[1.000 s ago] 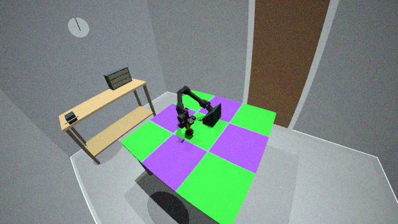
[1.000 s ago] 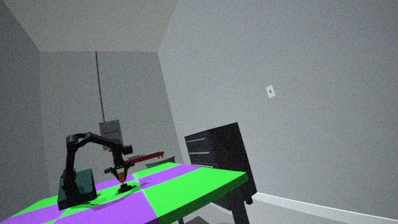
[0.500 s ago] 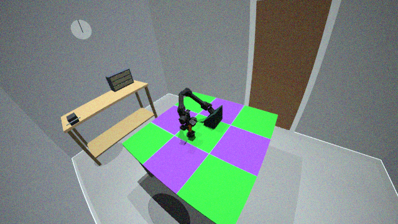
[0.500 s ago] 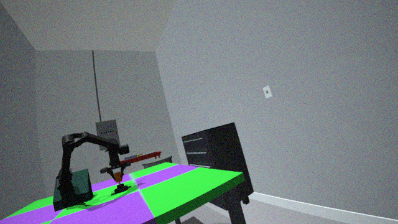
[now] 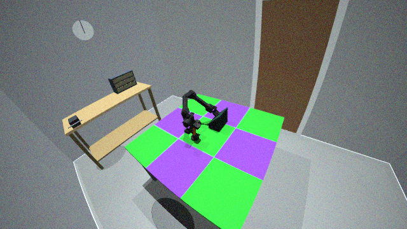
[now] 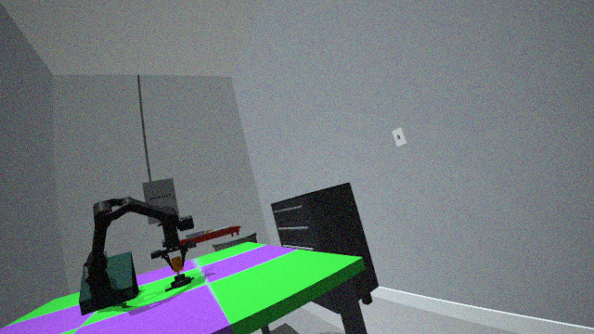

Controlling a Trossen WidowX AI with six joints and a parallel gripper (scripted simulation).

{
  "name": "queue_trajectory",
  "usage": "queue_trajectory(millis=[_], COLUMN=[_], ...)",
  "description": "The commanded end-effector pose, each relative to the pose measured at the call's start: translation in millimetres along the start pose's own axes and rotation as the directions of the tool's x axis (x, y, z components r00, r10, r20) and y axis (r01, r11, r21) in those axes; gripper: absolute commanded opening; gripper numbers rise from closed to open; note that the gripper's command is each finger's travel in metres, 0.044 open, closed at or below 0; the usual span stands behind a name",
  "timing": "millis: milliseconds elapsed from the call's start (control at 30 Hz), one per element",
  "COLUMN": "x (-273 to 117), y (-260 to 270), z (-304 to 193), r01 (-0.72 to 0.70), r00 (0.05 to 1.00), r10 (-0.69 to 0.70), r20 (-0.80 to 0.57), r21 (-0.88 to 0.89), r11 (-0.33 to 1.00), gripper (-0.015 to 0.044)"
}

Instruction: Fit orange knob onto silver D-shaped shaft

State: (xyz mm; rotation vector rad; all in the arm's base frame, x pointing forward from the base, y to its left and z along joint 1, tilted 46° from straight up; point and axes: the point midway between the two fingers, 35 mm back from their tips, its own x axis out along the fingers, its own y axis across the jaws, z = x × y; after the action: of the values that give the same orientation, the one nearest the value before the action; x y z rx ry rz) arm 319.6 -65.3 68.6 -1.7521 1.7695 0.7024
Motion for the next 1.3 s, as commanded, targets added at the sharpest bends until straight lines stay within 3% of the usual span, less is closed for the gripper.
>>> queue_trajectory(millis=[0, 1267], x=[-0.4, -2.5], y=[0.1, 0.2], z=[-0.1, 0.8], r01=[0.003, 0.003], r00=[1.0, 1.0], r10=[-0.003, -0.003], r20=[-0.002, -0.002], r21=[-0.002, -0.01], r11=[1.0, 1.0], gripper=[0.0, 0.0])
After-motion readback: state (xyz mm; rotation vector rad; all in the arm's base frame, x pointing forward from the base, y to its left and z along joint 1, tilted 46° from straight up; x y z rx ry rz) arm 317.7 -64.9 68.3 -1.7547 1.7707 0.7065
